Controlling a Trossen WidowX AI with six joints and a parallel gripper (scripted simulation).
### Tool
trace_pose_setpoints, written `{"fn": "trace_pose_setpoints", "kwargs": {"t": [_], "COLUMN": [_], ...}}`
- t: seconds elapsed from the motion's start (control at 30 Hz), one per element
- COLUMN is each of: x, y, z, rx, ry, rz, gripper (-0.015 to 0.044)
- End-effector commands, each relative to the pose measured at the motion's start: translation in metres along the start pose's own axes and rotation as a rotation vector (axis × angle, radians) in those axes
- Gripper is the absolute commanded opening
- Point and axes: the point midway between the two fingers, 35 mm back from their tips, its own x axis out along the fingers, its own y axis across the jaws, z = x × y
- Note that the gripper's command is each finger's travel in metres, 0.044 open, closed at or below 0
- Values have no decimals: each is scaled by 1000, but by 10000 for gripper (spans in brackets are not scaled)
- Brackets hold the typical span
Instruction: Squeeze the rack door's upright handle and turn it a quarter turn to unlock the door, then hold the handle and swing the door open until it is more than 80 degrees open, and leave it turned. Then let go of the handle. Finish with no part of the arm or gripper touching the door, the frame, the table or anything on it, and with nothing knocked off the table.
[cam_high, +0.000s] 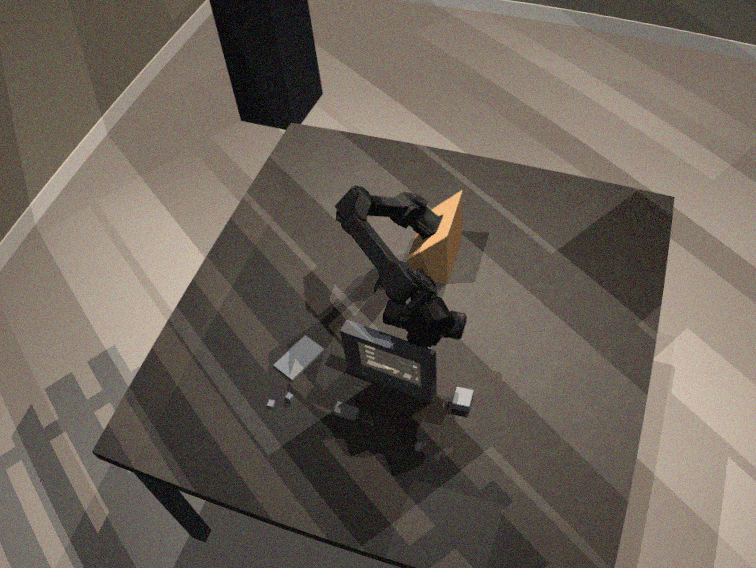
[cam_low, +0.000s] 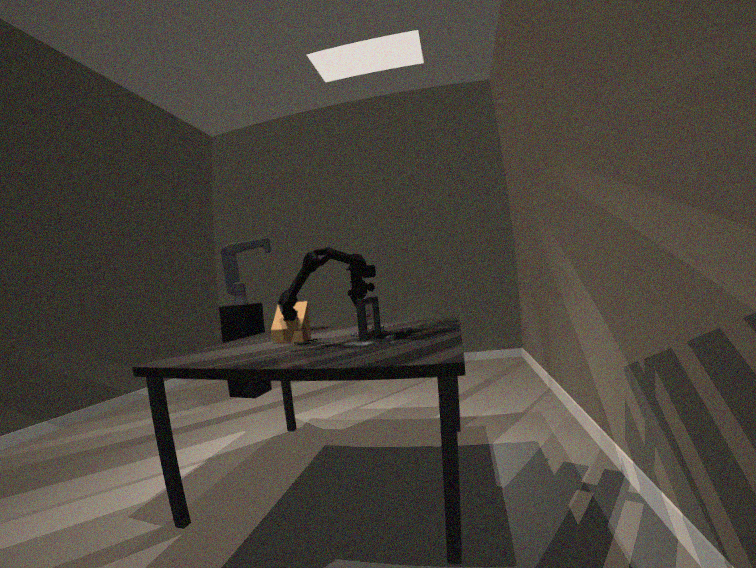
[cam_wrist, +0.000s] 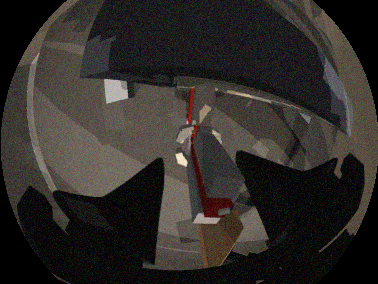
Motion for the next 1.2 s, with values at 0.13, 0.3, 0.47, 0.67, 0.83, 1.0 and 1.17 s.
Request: {"fn": "trace_pose_setpoints", "kwargs": {"t": [0.13, 0.3, 0.47, 0.67, 0.83, 1.0, 1.17], "x": [0, 0, 0, 0, 0, 0, 0], "y": [-1, -1, -1, -1, -1, -1, -1], "z": [0, 0, 0, 0, 0, 0, 0], "rx": [372, 620, 868, 1165, 1413, 1660, 1875], "ry": [-1, -1, -1, -2, -2, -3, -3], "rz": [-3, -3, -2, -2, -2, -2, -2], "gripper": [283, 283, 283, 283, 283, 283, 283]}}
